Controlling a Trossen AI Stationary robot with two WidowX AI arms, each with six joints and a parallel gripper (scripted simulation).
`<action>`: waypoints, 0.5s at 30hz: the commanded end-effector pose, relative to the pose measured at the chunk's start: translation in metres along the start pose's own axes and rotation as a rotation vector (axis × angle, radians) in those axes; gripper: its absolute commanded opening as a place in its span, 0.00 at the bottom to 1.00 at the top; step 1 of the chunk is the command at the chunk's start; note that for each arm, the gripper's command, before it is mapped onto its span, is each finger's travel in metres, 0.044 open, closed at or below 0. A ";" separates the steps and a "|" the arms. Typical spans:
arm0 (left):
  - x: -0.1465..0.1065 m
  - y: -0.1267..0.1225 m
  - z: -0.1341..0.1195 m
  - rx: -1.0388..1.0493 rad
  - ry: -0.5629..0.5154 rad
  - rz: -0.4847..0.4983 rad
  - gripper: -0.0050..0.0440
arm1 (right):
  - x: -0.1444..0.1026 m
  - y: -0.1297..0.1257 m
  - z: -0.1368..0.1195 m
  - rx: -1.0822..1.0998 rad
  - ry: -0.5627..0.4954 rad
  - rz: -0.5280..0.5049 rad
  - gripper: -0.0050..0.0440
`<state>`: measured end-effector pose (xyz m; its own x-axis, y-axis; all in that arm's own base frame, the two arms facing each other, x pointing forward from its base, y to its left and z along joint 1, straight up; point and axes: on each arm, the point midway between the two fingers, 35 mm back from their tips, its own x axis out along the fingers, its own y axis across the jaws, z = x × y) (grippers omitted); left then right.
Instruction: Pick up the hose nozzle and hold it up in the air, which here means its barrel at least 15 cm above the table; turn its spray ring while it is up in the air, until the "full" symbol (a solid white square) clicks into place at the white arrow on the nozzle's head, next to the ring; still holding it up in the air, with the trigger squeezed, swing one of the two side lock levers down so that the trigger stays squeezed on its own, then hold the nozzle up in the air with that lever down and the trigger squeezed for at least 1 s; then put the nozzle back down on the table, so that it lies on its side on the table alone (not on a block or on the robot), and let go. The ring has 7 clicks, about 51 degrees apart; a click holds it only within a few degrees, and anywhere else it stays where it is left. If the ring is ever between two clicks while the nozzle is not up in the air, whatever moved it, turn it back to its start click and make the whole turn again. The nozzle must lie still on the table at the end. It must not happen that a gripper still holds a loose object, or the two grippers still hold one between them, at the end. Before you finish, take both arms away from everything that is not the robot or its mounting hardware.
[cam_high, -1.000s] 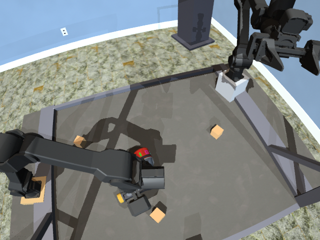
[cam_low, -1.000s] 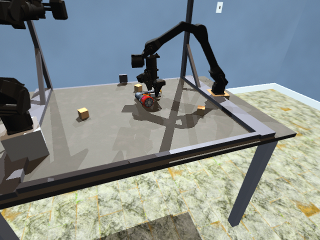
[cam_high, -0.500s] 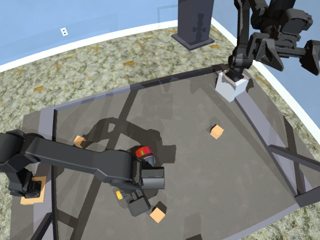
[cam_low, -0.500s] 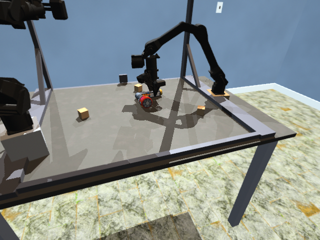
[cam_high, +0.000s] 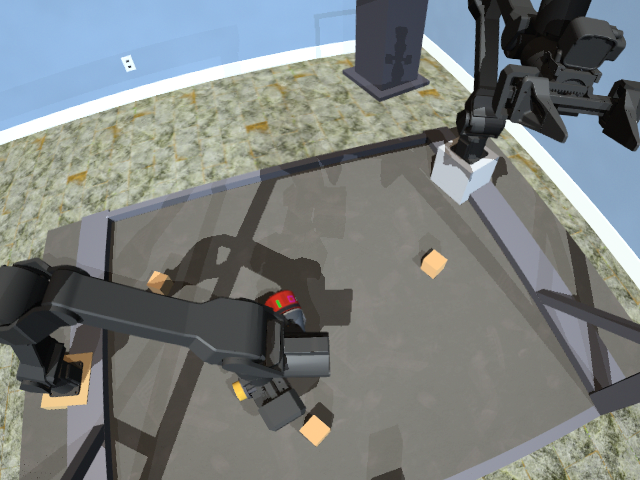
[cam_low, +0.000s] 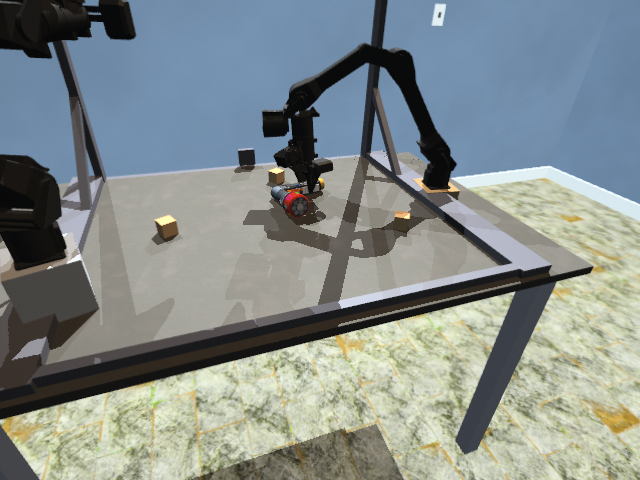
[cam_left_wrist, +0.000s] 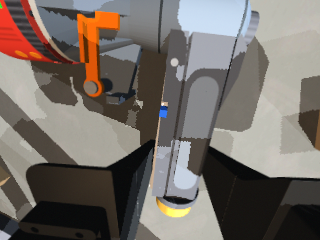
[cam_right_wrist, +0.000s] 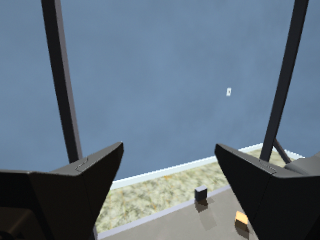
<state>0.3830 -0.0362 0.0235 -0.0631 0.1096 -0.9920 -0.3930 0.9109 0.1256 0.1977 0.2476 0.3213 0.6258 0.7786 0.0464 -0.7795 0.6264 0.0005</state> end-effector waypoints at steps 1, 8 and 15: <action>-0.010 0.003 0.006 -0.087 -0.010 -0.013 0.44 | 0.000 0.000 0.006 0.003 -0.015 -0.002 0.94; -0.010 0.005 0.007 -0.140 -0.004 -0.014 0.44 | 0.000 0.000 0.006 0.003 -0.015 -0.002 0.94; -0.012 0.008 0.010 -0.287 0.012 -0.020 0.44 | 0.000 0.000 0.006 0.003 -0.015 -0.002 0.94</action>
<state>0.3837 -0.0295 0.0245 -0.0883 0.0933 -0.9917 -0.5814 0.8036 0.1273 0.1977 0.2476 0.3213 0.6258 0.7786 0.0464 -0.7795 0.6264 0.0005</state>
